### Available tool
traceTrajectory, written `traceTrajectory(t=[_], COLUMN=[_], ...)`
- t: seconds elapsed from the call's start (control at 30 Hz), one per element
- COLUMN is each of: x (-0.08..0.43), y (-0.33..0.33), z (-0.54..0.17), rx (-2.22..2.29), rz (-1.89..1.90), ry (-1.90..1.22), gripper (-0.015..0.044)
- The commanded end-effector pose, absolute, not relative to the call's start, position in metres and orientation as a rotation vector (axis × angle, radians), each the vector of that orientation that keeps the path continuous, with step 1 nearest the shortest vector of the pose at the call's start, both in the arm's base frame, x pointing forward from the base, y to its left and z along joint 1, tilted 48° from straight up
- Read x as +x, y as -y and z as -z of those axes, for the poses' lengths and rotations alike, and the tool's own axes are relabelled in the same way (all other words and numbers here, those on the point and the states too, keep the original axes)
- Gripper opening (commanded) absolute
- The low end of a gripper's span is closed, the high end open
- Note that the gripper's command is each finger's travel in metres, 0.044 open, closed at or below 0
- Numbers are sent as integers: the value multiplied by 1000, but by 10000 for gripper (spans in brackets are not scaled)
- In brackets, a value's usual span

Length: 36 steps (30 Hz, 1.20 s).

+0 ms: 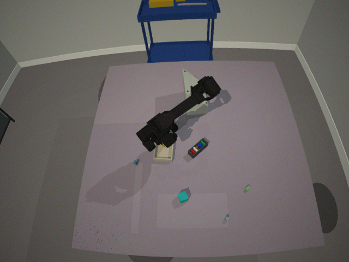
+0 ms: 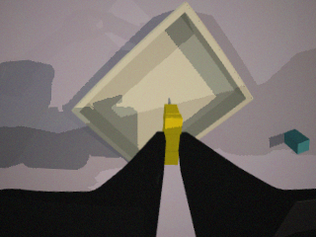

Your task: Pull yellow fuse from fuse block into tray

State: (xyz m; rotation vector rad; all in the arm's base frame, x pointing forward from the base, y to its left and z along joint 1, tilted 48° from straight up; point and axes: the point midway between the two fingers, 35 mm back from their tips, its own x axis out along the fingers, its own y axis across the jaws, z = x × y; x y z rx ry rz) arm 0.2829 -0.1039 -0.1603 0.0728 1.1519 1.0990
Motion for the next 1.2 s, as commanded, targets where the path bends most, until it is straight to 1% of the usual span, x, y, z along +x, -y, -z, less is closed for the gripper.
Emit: traceTrajectory(t=[0.0,0.73,1.13,1.17], x=[281,280,282,282], y=[97,77,80,82], z=[167,185,184,182], rx=[79,80,70,71], rz=[-1104,-1105,-1105,-1105], ry=[-1154,-1153,-1151,-1151], gripper=[0,0,315,330])
